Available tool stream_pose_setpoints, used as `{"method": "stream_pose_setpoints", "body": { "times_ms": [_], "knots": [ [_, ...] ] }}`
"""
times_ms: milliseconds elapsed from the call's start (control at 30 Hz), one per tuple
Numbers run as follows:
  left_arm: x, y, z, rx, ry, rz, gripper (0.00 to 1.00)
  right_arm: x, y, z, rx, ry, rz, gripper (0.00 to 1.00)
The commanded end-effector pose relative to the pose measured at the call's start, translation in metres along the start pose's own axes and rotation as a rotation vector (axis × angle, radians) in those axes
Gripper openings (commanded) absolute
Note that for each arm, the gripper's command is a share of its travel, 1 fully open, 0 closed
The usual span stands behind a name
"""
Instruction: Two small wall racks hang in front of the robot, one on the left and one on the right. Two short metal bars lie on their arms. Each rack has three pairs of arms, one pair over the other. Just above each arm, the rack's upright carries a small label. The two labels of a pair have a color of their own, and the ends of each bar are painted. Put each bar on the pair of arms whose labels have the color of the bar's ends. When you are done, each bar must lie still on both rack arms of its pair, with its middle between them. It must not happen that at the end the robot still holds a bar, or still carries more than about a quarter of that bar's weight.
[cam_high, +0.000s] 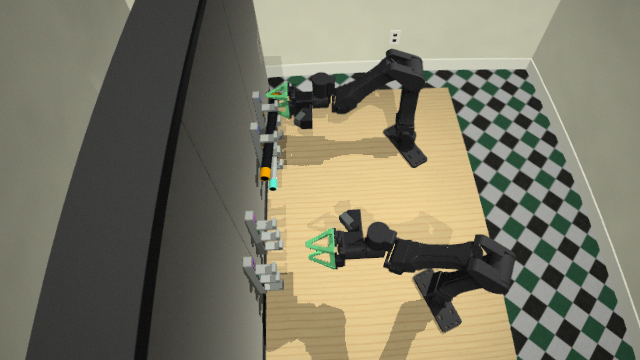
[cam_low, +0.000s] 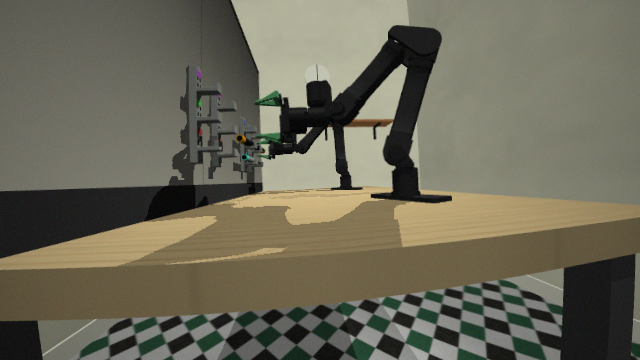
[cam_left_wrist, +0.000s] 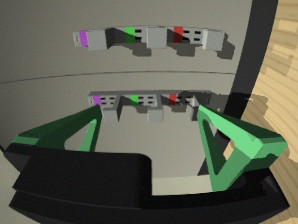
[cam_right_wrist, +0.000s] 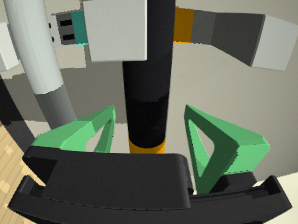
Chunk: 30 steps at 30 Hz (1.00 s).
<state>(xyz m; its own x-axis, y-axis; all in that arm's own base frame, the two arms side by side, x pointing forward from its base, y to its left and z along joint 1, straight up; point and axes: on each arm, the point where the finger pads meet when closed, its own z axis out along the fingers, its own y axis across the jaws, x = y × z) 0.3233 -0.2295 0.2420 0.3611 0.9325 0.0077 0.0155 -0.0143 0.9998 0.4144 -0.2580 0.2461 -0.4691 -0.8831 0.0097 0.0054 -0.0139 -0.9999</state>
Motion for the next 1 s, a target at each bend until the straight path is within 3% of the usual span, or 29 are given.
{"method": "stream_pose_setpoints", "body": {
  "times_ms": [0,400,967],
  "knots": [
    [0.004,0.006,-0.003,-0.017,0.003,-0.009,1.0,-0.004,0.008,0.0,-0.011,-0.004,0.012,0.73],
    [0.004,0.006,-0.003,-0.017,0.003,-0.009,1.0,-0.004,0.008,0.0,-0.011,-0.004,0.012,1.0],
    [0.004,0.006,-0.003,-0.017,0.003,-0.009,1.0,0.0,0.032,-0.027,-0.011,-0.004,0.012,1.0]
  ]
}}
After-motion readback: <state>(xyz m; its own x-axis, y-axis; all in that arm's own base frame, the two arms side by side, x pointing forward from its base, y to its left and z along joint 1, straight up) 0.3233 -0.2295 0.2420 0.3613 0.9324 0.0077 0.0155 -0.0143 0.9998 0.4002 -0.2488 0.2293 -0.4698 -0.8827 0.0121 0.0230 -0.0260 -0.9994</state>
